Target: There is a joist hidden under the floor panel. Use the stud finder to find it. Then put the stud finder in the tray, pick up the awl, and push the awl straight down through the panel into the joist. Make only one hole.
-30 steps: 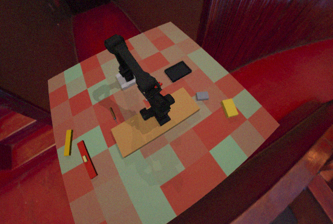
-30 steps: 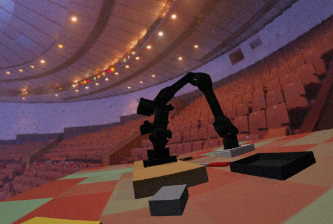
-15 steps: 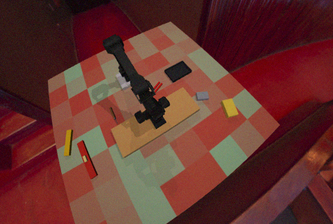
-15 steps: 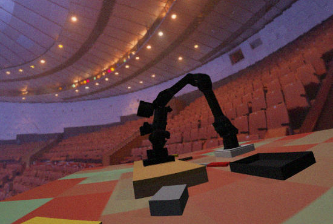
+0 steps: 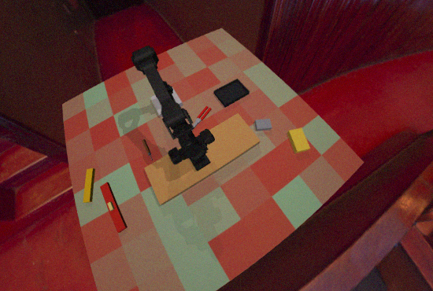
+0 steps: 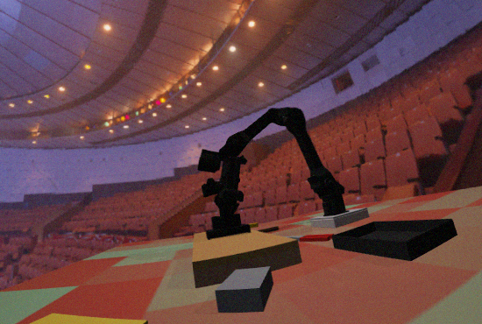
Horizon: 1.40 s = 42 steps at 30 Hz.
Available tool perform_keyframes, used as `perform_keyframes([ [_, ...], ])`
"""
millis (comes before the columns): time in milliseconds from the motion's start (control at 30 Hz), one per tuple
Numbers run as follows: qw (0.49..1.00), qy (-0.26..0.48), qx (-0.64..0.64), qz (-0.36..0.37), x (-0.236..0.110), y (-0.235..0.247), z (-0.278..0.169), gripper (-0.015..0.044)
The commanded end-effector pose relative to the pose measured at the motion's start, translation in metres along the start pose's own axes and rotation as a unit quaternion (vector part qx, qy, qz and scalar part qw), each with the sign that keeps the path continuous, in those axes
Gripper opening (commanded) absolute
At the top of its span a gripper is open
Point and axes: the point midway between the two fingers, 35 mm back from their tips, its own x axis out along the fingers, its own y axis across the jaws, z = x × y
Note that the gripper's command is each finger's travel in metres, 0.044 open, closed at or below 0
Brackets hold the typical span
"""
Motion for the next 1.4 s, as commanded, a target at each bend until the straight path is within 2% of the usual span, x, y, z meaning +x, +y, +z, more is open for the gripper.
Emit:
perform_keyframes([
  [0,1.000,0.000,0.002,-0.005,0.000,-0.013,0.000,0.0000],
  [1367,1.000,0.000,0.001,-0.009,-0.002,-0.097,0.000,0.0000],
])
